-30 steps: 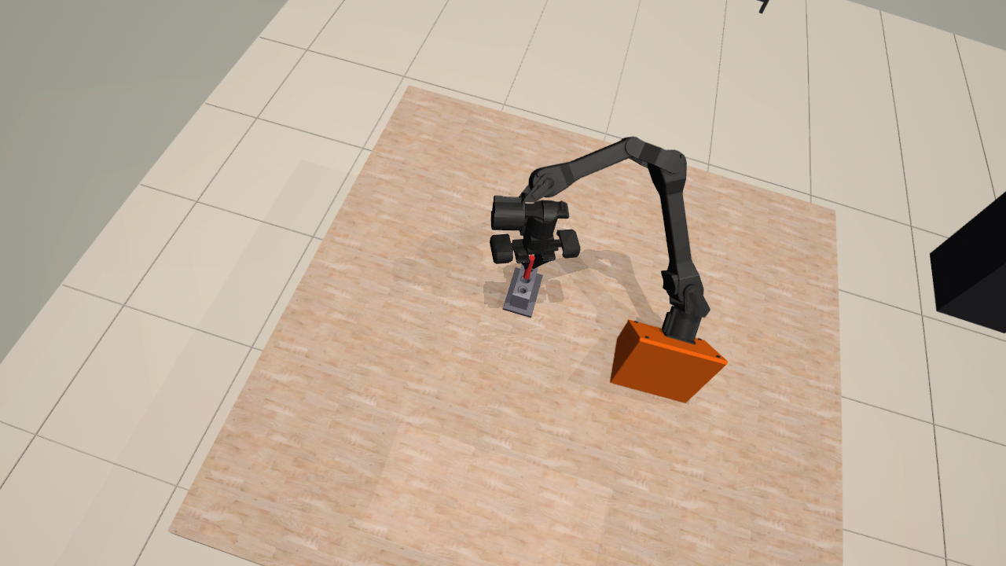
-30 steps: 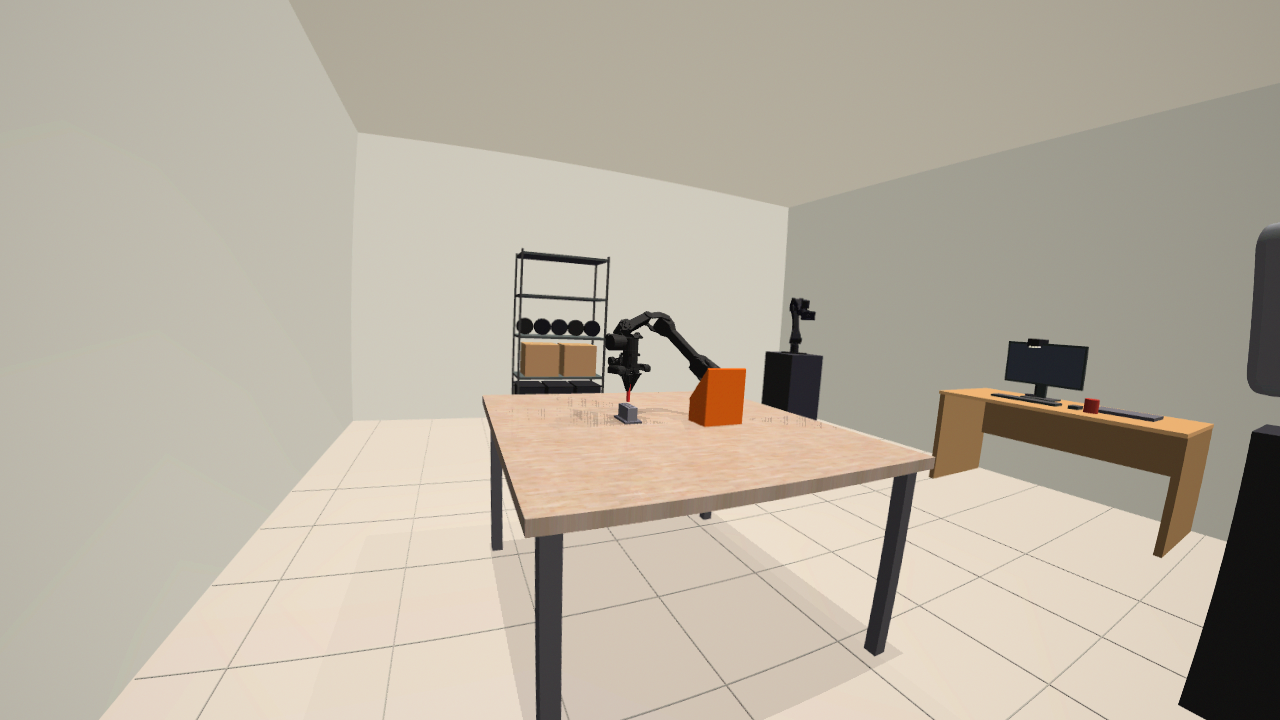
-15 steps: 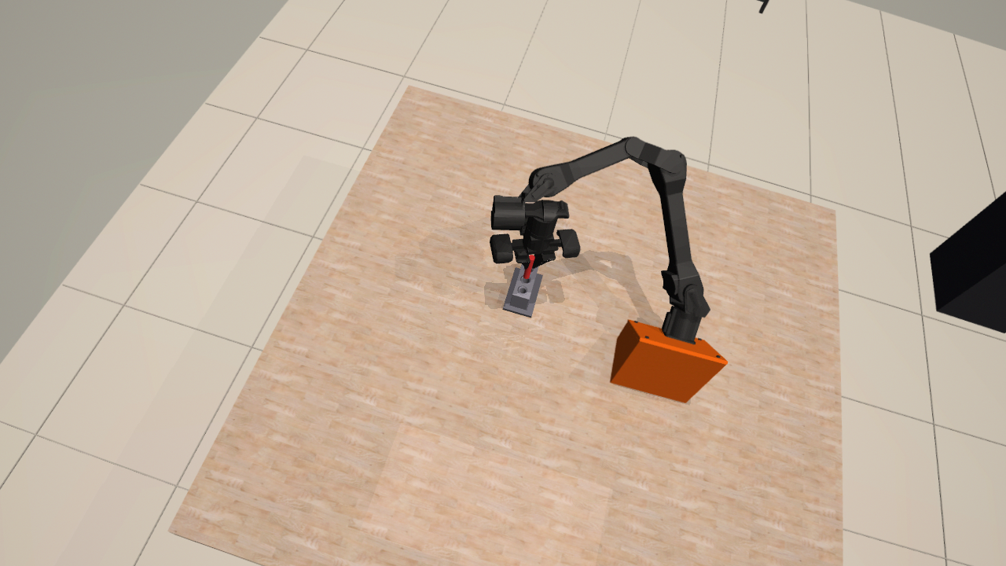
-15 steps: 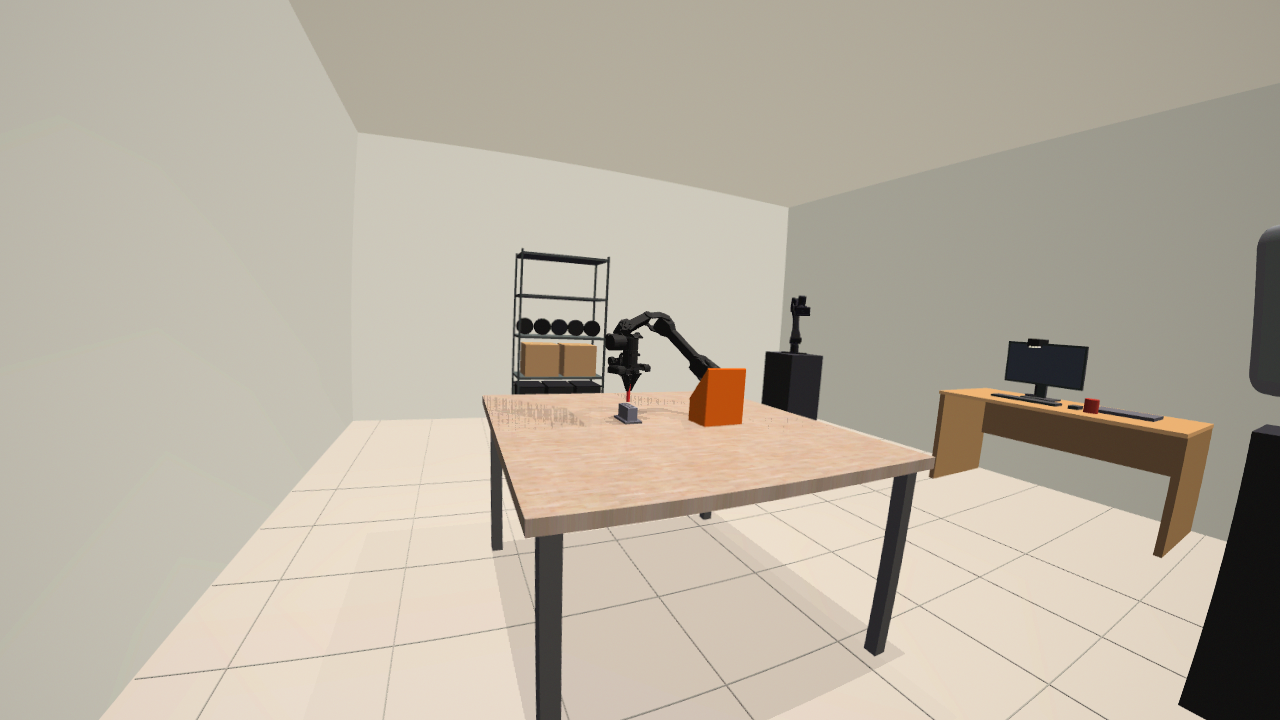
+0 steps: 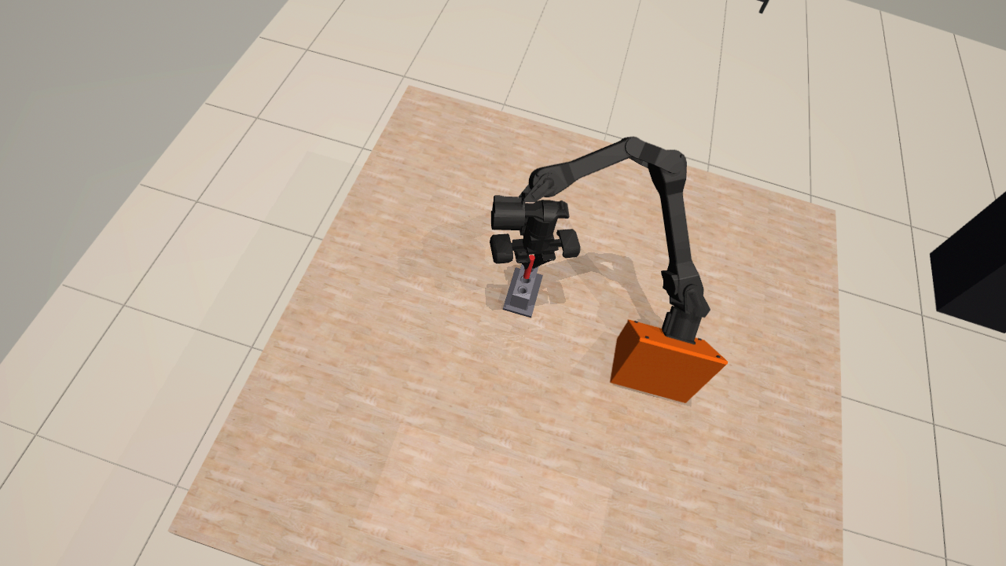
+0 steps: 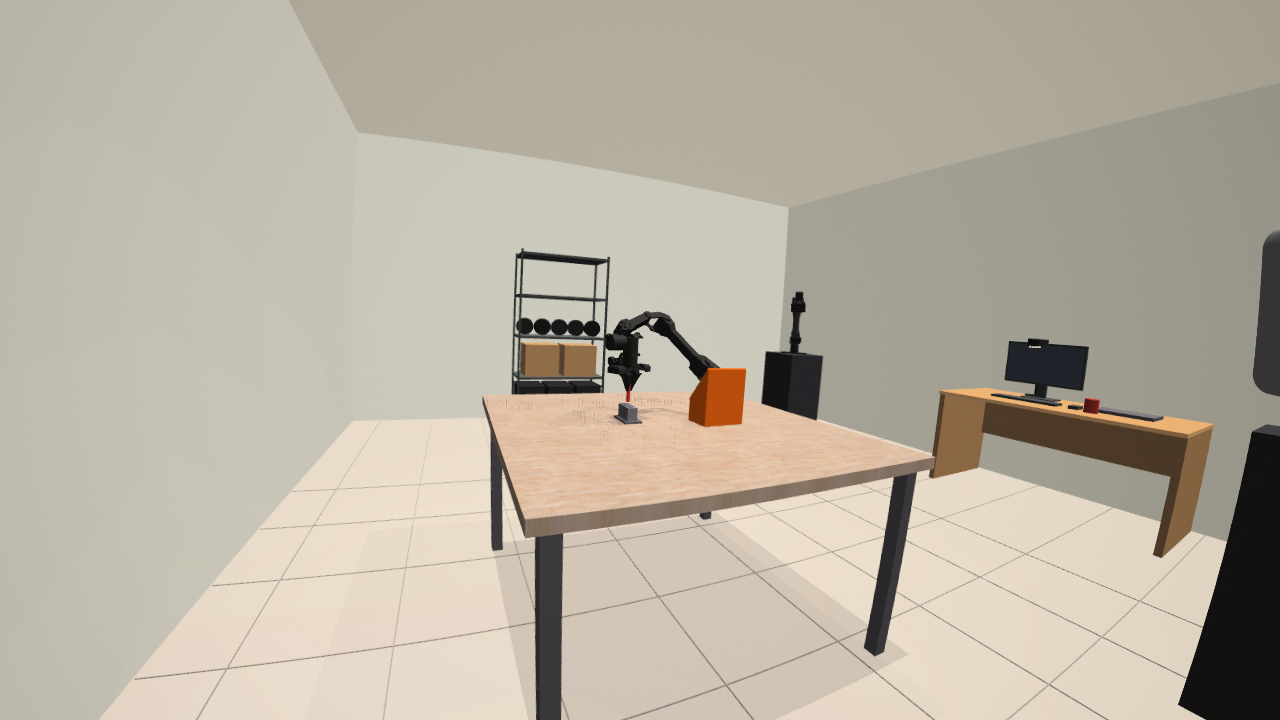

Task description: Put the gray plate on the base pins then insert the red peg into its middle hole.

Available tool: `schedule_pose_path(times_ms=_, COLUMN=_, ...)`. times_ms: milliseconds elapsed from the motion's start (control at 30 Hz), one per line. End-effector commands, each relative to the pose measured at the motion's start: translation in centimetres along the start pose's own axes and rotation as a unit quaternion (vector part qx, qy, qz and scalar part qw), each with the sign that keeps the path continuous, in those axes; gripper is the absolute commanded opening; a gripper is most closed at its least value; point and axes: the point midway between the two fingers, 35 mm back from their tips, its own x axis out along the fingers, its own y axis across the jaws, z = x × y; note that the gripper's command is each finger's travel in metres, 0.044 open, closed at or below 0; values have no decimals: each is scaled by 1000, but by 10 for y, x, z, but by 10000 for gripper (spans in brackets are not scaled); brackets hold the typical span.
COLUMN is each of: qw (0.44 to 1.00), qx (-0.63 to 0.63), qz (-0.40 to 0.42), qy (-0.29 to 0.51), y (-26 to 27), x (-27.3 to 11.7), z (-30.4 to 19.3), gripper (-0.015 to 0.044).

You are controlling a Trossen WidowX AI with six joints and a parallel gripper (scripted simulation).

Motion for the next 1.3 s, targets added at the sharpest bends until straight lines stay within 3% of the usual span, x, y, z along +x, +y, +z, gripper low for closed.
schedule_pose_path(times_ms=0, qw=1000, qx=0, qz=0, qy=0, y=-2, x=0, z=0, gripper=0)
schedule_pose_path(times_ms=1267, qw=1000, qx=-1, qz=-1, qy=-1, y=0, x=16, z=1, gripper=0)
